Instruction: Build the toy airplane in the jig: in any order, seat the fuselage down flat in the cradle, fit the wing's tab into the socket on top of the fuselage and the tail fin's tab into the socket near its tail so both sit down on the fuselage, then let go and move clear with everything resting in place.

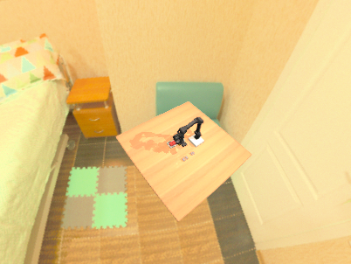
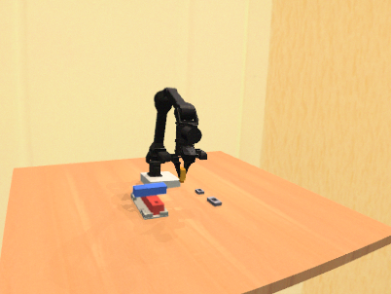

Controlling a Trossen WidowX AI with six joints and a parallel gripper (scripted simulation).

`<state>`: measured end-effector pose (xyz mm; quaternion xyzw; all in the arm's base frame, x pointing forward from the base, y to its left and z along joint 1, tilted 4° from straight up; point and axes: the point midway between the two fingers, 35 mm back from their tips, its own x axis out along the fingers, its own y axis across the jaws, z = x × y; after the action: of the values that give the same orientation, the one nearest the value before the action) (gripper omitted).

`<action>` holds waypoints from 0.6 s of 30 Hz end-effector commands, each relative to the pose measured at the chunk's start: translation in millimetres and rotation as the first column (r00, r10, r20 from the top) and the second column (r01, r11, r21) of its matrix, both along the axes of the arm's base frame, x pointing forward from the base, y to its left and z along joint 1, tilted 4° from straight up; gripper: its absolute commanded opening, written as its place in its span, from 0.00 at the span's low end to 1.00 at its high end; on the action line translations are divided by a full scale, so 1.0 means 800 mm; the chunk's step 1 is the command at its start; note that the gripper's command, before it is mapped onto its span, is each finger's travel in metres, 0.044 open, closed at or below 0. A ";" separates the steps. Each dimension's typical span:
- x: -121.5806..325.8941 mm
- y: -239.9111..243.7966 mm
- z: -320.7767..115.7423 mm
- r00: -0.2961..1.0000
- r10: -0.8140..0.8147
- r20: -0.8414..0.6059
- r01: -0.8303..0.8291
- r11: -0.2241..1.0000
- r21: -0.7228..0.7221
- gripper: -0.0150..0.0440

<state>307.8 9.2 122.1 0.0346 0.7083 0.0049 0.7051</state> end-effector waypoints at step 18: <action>0.028 -0.072 -0.016 1.000 0.024 0.013 -0.024 1.000 -0.009 0.25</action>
<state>325.6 -40.8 109.2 0.0271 0.7079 0.0104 0.7057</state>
